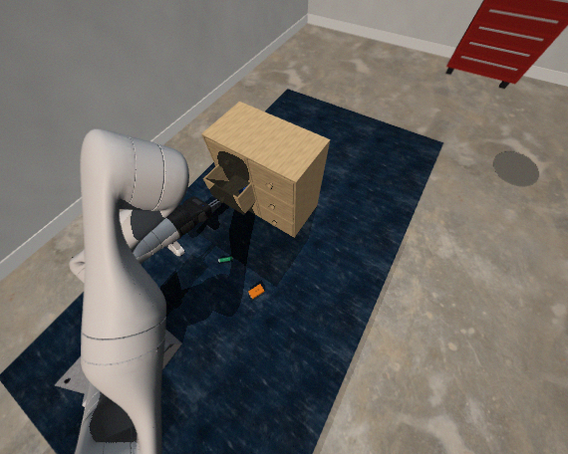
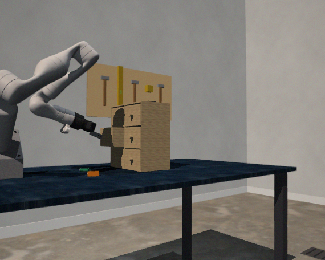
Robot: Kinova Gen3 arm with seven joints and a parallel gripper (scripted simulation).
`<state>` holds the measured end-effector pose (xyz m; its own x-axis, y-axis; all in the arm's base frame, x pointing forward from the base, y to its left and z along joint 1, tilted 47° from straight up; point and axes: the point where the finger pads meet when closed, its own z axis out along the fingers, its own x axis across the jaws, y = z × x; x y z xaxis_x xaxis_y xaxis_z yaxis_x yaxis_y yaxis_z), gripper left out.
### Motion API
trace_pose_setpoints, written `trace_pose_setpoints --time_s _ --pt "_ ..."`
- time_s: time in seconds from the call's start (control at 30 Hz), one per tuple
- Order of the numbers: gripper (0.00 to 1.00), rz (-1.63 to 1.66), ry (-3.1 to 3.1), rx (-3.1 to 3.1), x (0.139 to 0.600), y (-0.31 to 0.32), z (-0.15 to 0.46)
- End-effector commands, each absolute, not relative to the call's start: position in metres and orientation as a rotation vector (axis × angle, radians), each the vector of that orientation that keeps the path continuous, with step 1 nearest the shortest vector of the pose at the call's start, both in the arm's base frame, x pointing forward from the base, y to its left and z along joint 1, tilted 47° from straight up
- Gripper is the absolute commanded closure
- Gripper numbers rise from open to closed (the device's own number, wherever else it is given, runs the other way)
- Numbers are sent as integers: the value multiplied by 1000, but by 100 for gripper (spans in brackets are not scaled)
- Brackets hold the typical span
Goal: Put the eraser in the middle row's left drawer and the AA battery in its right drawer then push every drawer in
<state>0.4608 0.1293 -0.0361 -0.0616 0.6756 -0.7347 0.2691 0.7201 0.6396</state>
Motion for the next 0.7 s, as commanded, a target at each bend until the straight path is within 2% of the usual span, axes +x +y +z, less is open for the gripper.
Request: trace_pose_setpoints --time_s 0.0,0.67 --pt "100 398 1635 779 467 130 -33" --pt "100 398 1635 779 504 133 -33"
